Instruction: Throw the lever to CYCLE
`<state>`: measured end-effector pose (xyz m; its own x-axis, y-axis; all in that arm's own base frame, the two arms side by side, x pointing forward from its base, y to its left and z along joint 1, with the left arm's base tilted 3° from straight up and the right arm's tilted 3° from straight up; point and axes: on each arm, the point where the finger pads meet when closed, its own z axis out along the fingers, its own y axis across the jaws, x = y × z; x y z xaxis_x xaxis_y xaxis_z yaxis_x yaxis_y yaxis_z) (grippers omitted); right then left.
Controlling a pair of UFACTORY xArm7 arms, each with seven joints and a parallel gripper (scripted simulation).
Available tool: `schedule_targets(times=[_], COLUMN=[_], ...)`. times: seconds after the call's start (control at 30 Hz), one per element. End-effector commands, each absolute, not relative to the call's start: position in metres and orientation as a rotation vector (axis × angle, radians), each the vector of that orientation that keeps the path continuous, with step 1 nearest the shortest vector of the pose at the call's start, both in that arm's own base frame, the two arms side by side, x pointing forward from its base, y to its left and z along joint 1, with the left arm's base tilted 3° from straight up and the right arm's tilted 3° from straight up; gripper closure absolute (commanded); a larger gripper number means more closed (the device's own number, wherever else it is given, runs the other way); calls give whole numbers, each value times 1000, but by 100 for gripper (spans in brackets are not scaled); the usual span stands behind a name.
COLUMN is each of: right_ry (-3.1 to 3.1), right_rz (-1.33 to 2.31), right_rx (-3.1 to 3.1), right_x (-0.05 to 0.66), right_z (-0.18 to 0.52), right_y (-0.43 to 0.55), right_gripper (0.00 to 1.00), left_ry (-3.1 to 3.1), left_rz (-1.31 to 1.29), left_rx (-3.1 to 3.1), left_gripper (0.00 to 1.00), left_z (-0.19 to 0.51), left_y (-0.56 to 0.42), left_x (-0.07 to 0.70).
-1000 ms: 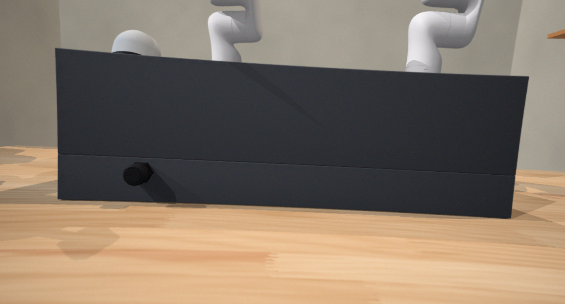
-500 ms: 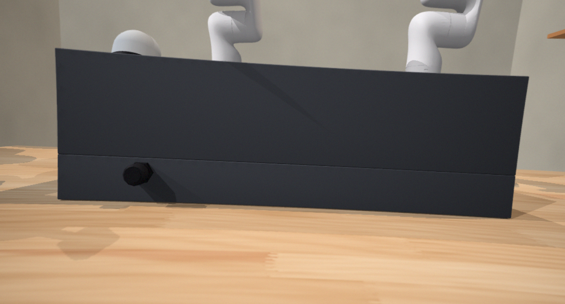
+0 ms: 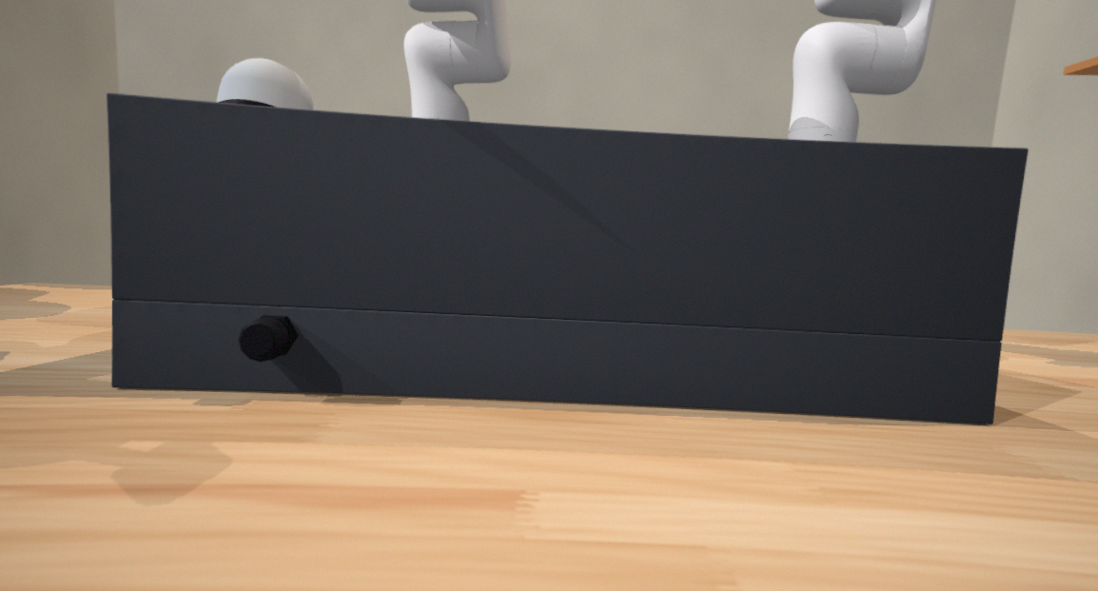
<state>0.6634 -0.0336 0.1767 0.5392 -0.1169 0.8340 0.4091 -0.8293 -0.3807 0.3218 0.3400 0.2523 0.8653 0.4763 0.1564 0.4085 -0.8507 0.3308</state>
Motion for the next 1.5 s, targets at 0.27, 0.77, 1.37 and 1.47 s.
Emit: schedule_targets(times=[0.27, 0.77, 1.37, 1.47], right_ry=[-239, -239, -239, -239], right_rz=[-1273, -1273, -1273, -1273], right_rx=[-2229, -2229, -2229, -2229], right_x=[665, 665, 665, 665], right_z=[180, 180, 180, 180], right_y=[-34, -34, -34, -34], right_gripper=[0, 0, 0, 0], left_ry=[893, 1149, 1463, 1517], left_rz=[302, 257, 201, 191], left_rx=[2742, 2704, 2624, 2606], left_gripper=[0, 0, 0, 0], left_z=[255, 257, 260, 260], left_y=[363, 383, 399, 401], left_x=[279, 228, 164, 153])
